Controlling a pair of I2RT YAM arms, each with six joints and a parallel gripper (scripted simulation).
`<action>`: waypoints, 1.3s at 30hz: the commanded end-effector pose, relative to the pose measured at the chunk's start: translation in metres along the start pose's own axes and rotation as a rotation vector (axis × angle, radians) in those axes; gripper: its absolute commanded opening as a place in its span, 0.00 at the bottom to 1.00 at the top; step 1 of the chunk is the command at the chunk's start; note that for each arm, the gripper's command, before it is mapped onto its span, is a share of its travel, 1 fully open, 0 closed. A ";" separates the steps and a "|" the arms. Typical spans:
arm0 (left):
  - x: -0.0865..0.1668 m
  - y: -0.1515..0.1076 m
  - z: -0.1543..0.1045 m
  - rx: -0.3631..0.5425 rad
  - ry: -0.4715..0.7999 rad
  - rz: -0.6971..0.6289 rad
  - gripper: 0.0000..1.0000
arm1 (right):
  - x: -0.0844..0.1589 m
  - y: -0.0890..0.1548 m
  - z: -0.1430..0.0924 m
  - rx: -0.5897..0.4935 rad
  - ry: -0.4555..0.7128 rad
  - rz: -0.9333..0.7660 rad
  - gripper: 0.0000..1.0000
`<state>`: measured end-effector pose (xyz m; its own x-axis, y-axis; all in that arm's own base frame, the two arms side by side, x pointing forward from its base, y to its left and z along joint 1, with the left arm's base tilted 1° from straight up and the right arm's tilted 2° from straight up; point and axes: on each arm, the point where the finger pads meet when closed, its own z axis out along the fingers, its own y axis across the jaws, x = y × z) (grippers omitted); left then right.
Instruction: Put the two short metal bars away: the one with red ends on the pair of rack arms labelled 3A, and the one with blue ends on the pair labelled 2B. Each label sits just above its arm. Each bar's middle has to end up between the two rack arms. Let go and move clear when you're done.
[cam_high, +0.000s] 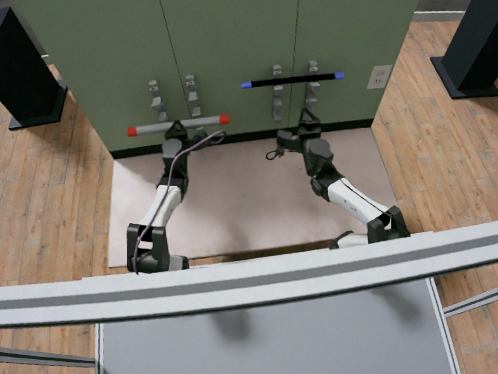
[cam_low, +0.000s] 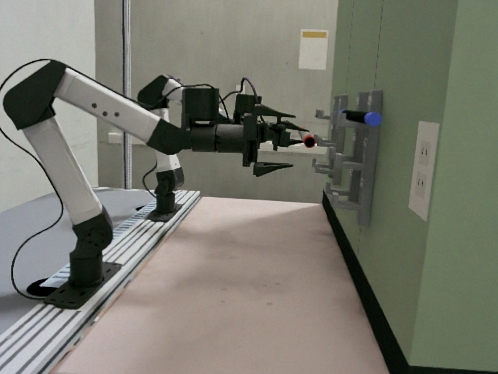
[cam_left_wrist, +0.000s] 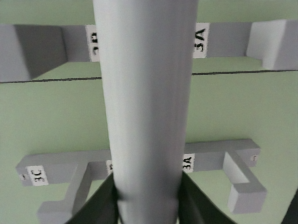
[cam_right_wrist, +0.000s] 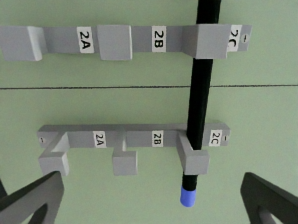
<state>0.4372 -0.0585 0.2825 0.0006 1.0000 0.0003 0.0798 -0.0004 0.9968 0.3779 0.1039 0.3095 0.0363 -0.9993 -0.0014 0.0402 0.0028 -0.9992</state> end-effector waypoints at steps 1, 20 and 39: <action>-0.001 0.011 0.000 -0.081 0.005 -0.014 0.00 | -0.002 0.011 -0.001 -0.016 -0.001 -0.011 1.00; -0.002 -0.018 0.003 -0.081 0.005 -0.014 0.00 | -0.002 0.011 -0.001 -0.016 -0.001 -0.011 1.00; -0.003 -0.027 0.006 -0.081 0.005 -0.014 0.00 | -0.002 0.011 -0.001 -0.016 -0.001 -0.011 1.00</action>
<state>0.4396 -0.0607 0.2391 0.0000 1.0000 -0.0013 0.0703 0.0013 0.9975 0.3779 0.1039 0.3095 0.0363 -0.9993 -0.0014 0.0402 0.0028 -0.9992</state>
